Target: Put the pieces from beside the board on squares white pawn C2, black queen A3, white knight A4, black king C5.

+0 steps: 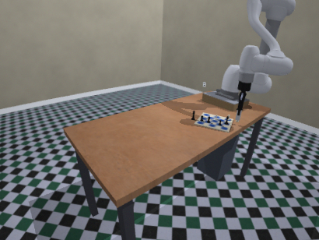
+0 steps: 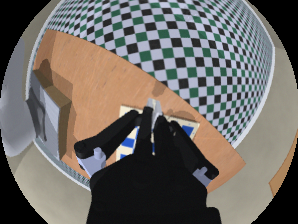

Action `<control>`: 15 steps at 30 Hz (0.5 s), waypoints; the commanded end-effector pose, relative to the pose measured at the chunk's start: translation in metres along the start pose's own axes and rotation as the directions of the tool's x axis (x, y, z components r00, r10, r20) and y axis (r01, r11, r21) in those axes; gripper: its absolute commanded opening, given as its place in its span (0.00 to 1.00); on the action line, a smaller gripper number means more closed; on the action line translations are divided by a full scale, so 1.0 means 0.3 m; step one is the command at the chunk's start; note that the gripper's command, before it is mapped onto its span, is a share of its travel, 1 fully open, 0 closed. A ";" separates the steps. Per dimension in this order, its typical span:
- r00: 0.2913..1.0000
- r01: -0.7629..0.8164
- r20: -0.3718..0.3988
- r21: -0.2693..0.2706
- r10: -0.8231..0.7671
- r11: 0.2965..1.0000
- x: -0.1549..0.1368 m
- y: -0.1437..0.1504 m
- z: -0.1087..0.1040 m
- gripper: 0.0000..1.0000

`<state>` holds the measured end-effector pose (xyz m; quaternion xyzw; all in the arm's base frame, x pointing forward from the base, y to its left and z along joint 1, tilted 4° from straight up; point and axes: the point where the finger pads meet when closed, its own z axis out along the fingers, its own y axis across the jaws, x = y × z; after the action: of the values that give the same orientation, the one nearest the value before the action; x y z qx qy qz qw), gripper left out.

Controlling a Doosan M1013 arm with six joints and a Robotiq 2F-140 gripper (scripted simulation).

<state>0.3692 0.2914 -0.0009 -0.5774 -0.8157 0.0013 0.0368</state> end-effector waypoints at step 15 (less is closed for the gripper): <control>1.000 0.000 0.000 0.000 0.000 1.000 0.000 0.000 -0.255 0.00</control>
<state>0.3739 0.2883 0.0749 -0.5774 -0.8157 0.0013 0.0368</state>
